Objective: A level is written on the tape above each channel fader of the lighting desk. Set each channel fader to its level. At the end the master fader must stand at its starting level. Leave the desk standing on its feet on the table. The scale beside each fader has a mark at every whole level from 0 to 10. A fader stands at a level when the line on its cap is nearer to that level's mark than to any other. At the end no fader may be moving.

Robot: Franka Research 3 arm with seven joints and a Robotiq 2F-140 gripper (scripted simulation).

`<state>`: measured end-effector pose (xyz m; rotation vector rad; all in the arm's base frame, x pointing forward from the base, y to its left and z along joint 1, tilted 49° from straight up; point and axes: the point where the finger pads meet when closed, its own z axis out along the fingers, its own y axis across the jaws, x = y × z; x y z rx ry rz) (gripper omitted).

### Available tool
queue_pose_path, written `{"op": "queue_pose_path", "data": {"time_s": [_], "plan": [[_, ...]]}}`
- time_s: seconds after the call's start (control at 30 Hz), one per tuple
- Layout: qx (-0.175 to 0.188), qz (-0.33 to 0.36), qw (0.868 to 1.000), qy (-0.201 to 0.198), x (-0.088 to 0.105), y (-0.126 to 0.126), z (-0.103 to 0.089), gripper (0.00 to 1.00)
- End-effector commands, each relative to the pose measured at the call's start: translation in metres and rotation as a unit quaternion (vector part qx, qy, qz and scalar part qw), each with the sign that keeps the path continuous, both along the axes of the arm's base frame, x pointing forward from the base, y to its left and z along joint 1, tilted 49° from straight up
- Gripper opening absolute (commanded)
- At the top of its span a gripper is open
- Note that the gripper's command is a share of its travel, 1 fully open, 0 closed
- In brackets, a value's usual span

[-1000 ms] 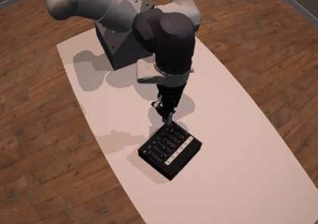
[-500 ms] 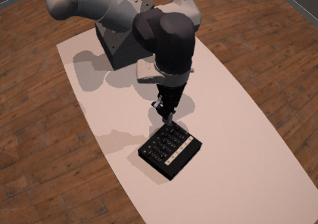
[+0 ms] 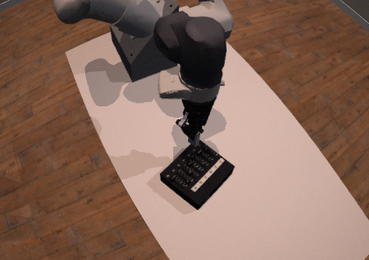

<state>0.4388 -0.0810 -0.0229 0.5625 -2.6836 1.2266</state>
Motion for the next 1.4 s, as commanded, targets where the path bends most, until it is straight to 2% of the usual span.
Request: {"op": "queue_pose_path", "data": {"time_s": [0.0,1.37], "plan": [[0.000,0.002,1.000,0.000,0.001,-0.003,-0.002,0.00],[0.000,0.002,1.000,0.000,0.001,-0.013,-0.010,0.00]]}}
